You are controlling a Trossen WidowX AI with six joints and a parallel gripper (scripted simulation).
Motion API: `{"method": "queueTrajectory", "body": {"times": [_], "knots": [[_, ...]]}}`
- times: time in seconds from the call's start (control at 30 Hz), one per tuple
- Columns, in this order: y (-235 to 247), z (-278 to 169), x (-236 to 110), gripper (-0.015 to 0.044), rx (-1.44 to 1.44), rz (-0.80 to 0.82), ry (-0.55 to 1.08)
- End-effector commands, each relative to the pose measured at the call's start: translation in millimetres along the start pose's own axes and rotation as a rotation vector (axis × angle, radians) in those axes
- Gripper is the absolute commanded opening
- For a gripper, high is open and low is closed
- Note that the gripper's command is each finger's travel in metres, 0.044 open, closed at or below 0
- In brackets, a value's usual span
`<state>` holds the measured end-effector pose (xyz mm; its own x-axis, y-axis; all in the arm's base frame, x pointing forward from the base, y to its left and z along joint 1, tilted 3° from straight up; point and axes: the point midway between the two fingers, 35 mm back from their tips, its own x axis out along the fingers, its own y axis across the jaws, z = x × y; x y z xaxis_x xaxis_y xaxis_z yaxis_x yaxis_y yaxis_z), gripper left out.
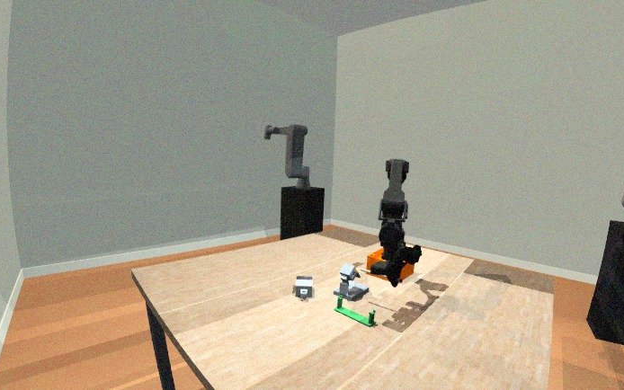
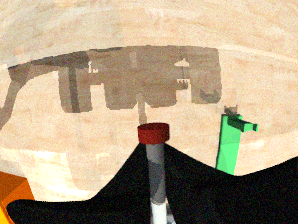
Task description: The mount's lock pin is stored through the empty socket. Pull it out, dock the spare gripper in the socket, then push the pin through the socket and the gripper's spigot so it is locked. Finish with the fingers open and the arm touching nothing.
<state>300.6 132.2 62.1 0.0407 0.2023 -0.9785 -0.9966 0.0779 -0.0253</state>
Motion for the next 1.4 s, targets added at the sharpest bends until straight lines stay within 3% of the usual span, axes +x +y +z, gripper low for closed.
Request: {"method": "queueTrajectory", "body": {"times": [0.0,1.37], "knots": [[-4,1,0,0.0,0.003,0.0,0.0],[-114,34,-8,0.0,0.078,-0.025,-0.007]]}}
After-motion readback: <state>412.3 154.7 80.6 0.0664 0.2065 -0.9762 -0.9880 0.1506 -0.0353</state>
